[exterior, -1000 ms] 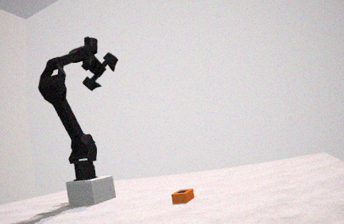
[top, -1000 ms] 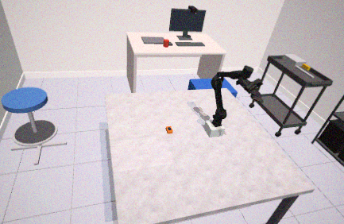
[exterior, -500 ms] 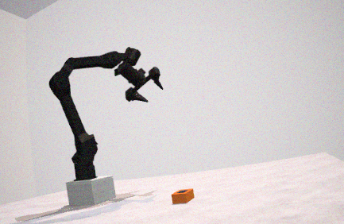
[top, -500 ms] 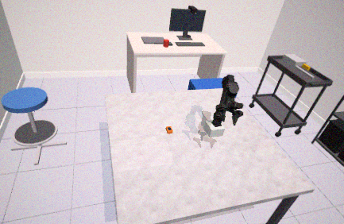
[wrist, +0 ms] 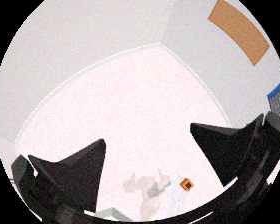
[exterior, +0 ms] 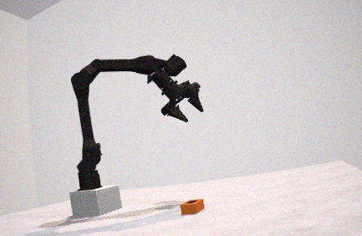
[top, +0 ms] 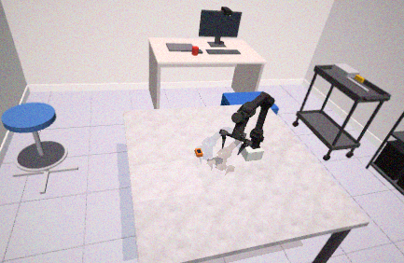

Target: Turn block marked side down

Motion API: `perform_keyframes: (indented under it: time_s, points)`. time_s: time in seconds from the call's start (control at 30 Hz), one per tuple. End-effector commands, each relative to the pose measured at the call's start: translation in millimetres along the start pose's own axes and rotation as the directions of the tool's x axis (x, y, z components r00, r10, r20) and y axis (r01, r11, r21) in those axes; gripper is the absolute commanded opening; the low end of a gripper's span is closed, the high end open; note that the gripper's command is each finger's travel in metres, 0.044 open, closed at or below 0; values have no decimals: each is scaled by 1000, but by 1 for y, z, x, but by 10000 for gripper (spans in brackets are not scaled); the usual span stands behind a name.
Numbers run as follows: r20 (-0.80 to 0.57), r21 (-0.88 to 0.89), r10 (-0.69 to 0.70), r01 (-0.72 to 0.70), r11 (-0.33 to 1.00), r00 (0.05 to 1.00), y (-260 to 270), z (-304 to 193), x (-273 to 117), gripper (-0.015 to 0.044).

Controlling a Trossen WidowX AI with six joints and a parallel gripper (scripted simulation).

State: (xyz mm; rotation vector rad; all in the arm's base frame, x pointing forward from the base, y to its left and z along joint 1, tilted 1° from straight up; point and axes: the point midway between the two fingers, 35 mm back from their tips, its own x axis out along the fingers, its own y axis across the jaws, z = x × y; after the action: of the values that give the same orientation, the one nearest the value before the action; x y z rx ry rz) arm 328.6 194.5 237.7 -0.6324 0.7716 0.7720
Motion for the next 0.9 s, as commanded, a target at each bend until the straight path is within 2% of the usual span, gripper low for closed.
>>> perform_keyframes:
  time_s: [0.0,0.2,0.37,0.6,0.8,0.87]
  points:
    - [-119,162,-27,46,986,992,-41,-36,21,440]
    - [-310,456,-6,155,876,951,-101,-116,46,440]
    - [-434,612,38,263,746,900,-139,-185,54,440]
    - [-557,761,164,422,493,814,-173,-299,52,440]
    - [-564,771,179,436,465,806,-169,-309,55,440]
    - [-564,771,179,436,465,806,-165,-320,72,440]
